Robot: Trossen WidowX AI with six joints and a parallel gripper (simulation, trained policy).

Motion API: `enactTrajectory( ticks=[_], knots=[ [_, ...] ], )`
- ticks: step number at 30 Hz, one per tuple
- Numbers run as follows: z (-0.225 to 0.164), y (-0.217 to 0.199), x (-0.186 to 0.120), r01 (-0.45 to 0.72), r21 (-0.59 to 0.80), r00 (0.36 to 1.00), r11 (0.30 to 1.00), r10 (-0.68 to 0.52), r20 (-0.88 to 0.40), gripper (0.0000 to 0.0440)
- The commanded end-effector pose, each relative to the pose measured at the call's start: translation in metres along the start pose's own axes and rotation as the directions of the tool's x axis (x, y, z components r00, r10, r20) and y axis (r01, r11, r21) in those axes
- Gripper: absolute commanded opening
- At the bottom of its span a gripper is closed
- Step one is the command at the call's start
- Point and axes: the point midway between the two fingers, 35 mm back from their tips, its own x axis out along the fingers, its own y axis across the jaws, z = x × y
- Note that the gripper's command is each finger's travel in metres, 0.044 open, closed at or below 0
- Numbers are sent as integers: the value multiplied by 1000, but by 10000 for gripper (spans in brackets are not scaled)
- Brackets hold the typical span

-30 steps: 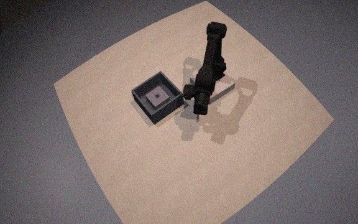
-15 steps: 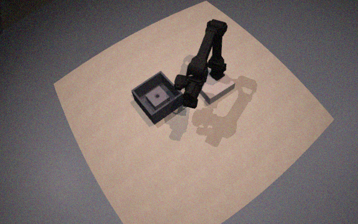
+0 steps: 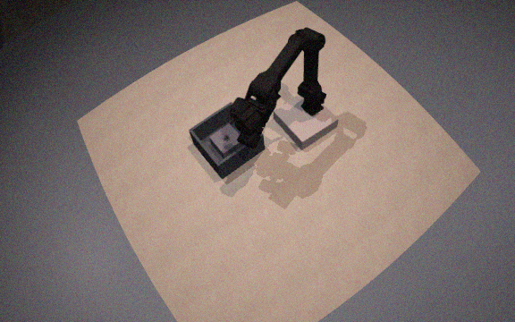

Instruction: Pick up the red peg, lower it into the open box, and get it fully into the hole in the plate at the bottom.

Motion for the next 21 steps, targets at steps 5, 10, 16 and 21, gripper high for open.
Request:
enactTrajectory(
  ticks=[5, 10, 16, 21],
  knots=[
    [37, 4, 17, 4, 46, 1000, 999, -5, 9, 0],
    [58, 6, 30, 4, 56, 1000, 998, -4, -2, 0],
    [80, 8, 49, -5, 46, 1000, 999, 6, -25, 0],
    [93, 11, 66, -22, 21, 999, 1000, 23, -44, 0]
  ],
)
